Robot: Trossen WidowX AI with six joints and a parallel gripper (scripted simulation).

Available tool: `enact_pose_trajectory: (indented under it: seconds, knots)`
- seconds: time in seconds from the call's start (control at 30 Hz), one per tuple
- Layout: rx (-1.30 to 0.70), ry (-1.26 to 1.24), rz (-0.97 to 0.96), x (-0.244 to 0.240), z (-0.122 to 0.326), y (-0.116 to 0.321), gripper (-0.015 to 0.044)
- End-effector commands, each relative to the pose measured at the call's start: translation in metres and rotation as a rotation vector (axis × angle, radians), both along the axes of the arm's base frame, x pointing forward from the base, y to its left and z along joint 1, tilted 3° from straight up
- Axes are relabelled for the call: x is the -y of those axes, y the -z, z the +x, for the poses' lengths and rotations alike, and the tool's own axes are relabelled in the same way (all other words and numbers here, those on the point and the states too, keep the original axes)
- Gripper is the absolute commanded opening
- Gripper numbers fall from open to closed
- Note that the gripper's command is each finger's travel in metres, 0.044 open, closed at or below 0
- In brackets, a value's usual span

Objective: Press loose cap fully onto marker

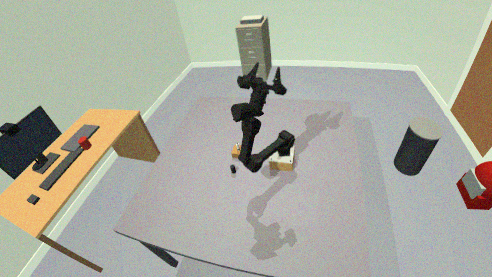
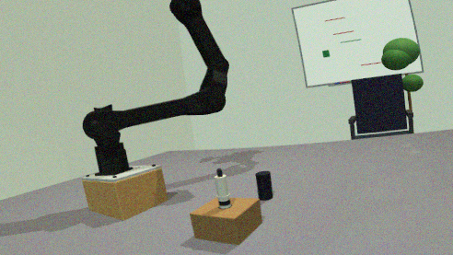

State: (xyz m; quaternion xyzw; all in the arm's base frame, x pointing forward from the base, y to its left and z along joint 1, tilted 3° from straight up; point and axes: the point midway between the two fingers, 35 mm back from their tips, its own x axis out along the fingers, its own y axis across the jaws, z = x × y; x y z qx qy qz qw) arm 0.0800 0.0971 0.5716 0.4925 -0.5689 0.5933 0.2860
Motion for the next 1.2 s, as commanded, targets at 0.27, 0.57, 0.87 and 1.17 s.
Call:
enact_pose_trajectory:
  seconds: [0.27,0.57,0.87,1.17]
  knots:
    - [0.296,-0.563,0.144,0.087,-0.085,-0.003,0.0240]
    - [0.753,-1.187,0.328,0.214,-0.105,0.032,0.0240]
    - [1.274,-1.623,0.597,0.310,-0.037,0.094,0.0240]
    - [1.777,-1.730,1.008,0.339,0.076,0.173,0.0240]
